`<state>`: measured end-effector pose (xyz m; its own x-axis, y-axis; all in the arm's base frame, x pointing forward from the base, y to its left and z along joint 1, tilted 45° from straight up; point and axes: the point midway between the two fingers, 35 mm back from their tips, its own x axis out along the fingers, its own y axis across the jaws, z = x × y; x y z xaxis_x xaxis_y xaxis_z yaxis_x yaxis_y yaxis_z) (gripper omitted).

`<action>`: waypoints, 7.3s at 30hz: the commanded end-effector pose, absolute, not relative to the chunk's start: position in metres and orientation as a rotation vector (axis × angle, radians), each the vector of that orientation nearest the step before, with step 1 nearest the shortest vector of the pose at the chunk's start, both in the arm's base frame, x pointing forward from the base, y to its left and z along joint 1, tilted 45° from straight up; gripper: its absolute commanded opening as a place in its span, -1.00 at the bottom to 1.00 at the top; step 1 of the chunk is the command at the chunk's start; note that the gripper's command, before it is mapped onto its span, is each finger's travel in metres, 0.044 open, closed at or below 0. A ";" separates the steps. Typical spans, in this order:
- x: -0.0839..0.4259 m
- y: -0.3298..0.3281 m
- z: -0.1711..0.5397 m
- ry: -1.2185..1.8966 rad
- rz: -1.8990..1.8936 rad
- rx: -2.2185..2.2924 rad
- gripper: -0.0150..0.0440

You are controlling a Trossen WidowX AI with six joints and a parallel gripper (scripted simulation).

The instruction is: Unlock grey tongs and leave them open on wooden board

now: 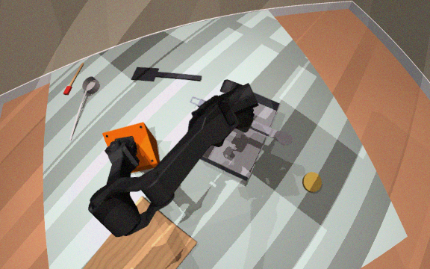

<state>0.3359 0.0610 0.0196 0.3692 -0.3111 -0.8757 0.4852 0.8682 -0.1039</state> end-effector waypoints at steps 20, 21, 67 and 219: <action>0.331 0.057 0.019 1.140 -0.768 0.068 -1.00; 0.331 0.056 0.019 1.141 -0.784 0.058 -1.00; 0.325 -0.062 0.118 1.257 -0.828 -0.200 -1.00; -0.066 -0.281 0.278 1.462 -0.451 -0.747 -1.00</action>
